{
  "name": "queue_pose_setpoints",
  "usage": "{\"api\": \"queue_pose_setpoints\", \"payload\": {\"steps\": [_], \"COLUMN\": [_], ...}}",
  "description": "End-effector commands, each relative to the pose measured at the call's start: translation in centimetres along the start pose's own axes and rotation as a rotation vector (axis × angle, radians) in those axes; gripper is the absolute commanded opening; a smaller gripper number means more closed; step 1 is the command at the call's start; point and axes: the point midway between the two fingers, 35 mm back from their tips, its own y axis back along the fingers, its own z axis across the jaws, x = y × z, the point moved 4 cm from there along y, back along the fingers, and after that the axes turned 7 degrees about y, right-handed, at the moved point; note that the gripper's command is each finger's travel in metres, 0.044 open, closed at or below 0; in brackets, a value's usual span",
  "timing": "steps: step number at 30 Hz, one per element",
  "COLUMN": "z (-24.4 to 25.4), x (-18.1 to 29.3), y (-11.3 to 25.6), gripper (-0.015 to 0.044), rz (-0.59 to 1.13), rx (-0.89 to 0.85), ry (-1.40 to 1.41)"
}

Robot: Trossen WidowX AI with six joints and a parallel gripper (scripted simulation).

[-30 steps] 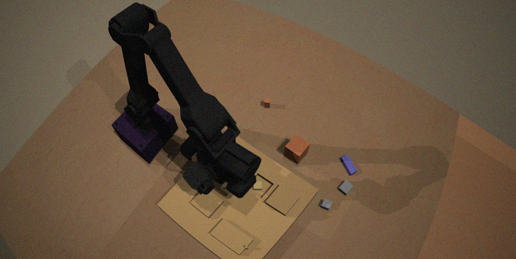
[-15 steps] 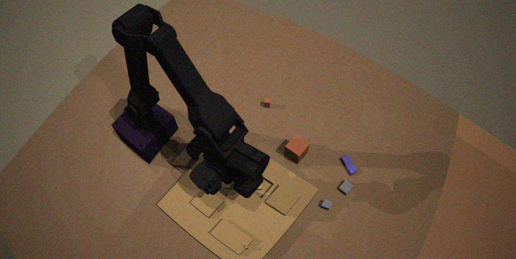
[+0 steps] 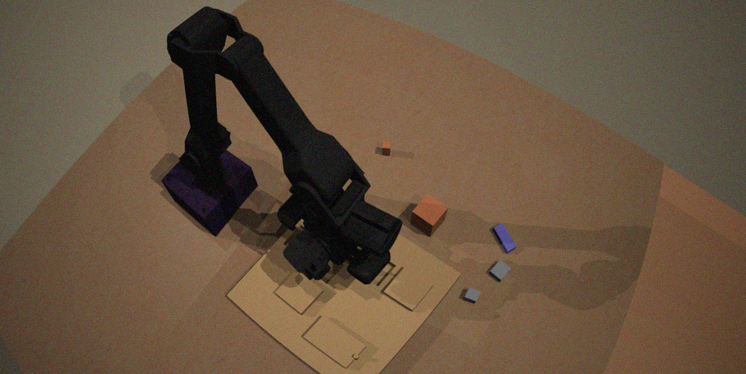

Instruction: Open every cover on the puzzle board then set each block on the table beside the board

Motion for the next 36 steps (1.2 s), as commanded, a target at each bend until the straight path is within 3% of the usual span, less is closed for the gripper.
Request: {"api": "queue_pose_setpoints", "payload": {"steps": [1,36], "z": [0.5,1.4], "x": [0.5,1.3], "y": [0.0,3.3], "gripper": [0.0,0.0], "rz": [0.003,0.003], "rx": [-0.002,-0.003], "ry": [0.0,0.0]}}
